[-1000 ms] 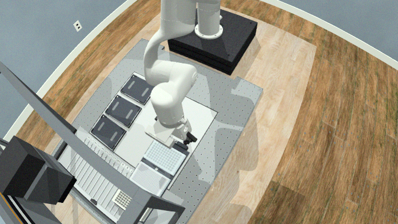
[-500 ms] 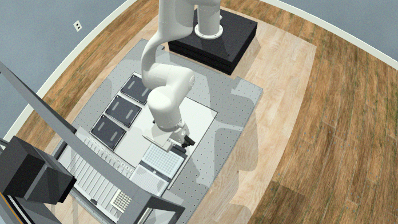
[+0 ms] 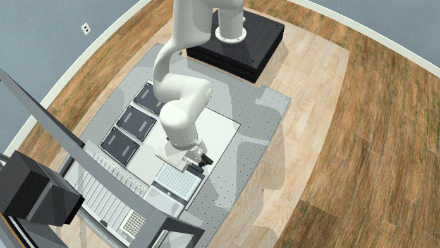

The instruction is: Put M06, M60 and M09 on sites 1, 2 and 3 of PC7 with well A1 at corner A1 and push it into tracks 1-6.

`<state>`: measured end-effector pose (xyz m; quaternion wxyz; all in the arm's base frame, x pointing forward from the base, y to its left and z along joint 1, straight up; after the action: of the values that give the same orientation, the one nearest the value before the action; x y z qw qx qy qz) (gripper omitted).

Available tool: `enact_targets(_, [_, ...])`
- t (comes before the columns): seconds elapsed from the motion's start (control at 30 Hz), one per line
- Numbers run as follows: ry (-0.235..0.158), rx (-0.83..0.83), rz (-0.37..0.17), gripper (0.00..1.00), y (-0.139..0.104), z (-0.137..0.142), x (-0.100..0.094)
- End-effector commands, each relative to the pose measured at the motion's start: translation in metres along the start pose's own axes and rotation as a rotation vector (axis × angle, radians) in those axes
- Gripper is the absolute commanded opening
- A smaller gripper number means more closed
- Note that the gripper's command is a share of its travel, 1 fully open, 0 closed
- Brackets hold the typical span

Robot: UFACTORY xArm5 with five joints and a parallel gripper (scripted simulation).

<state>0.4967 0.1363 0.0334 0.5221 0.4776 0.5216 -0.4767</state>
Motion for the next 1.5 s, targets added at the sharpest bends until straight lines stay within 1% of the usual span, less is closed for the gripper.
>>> enact_targets(0.0, [0.006, 0.0, 0.003, 0.81, 0.006, 0.001, -0.002])
enact_targets(1.47, [0.006, 0.0, 0.003, 0.81, 0.019, 0.002, -0.002])
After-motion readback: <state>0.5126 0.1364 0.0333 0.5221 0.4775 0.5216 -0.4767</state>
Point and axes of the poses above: the point where the finger pads meet when closed, its own x axis out along the fingers, its own z axis across the jaws, y = z × x, the point moved 9 cm from there along -x, back along the fingers, and after that the axes turned 5 degrees about -x, right-handed, at the moved point
